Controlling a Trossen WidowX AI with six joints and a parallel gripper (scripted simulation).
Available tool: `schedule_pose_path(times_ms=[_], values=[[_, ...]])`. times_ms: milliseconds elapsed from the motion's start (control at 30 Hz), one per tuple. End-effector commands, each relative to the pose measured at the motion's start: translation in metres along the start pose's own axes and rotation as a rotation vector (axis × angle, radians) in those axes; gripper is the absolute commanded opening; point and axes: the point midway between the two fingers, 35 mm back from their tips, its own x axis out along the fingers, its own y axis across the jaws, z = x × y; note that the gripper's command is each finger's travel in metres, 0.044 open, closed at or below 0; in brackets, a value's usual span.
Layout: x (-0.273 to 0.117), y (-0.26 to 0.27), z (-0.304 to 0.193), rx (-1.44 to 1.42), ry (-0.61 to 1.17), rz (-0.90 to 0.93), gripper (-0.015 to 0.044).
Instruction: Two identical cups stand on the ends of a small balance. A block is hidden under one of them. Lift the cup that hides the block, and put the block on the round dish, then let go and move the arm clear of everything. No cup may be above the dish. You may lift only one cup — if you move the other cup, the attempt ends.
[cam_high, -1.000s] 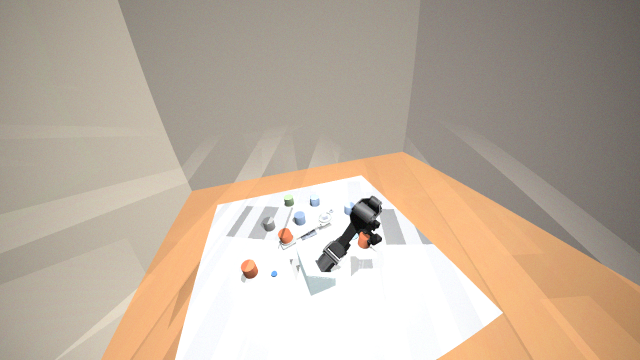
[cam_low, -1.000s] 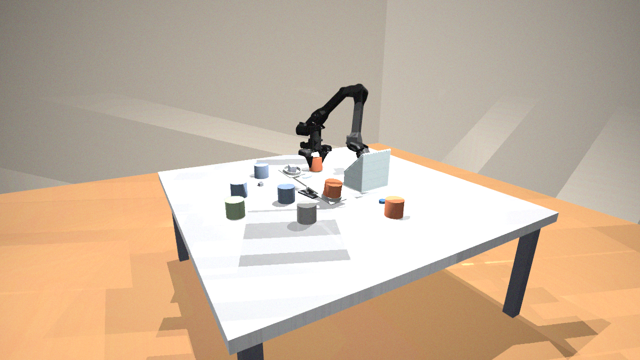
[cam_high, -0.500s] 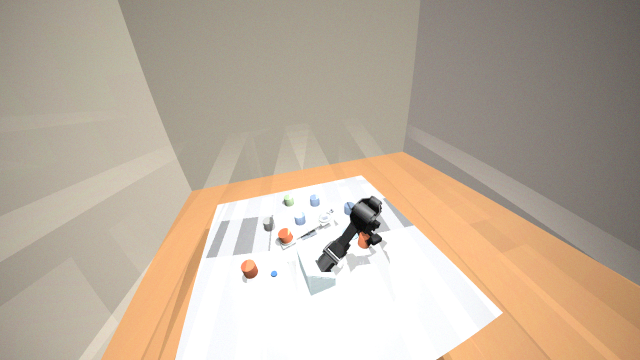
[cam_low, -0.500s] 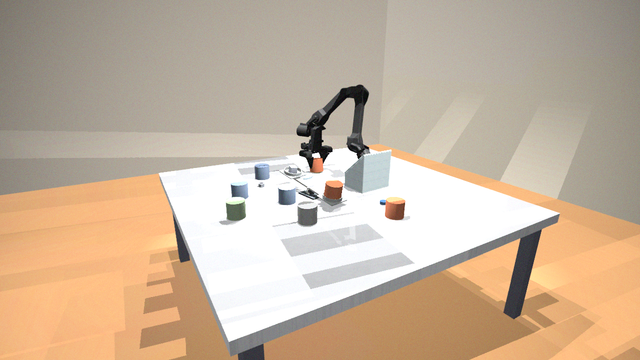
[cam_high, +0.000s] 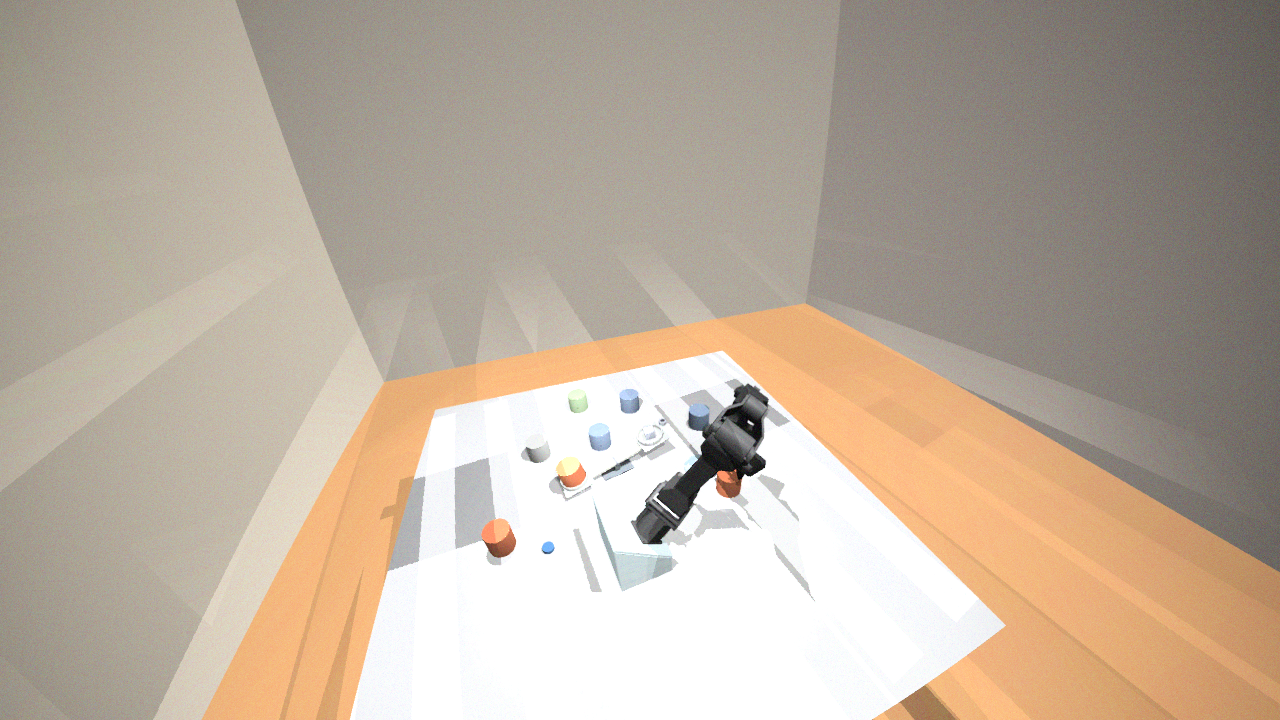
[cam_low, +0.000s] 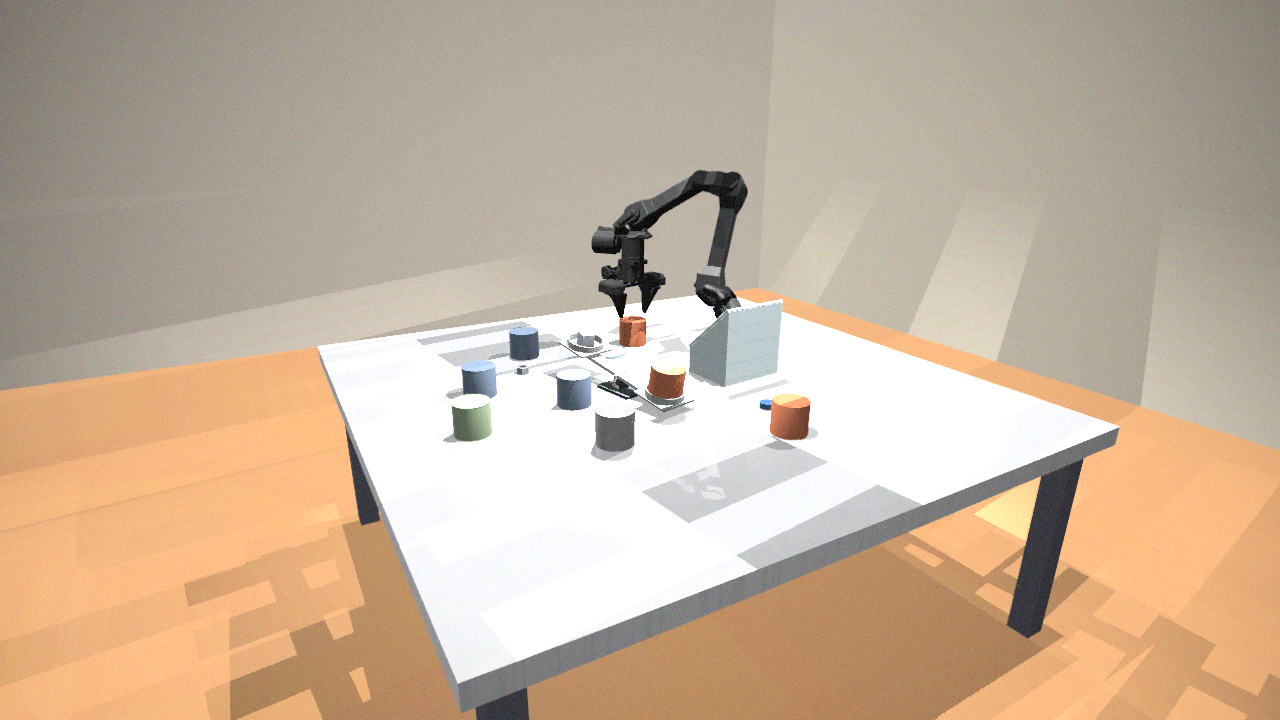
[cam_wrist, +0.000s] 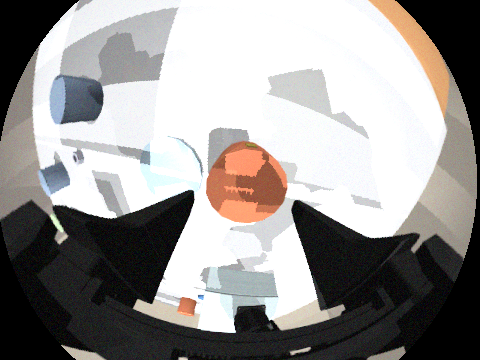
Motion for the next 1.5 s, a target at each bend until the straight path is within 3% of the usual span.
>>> schedule_pose_path(times_ms=[0, 67, 500, 1467], values=[[-0.005, 0.005, 0.001, -0.015, -0.015, 0.014, 0.0309], [-0.007, 0.008, 0.001, -0.031, -0.02, 0.023, 0.026], [-0.013, 0.042, 0.006, -0.27, -0.041, 0.089, 0.026], [-0.018, 0.122, -0.015, -1.224, 0.018, 0.108, 0.026]])
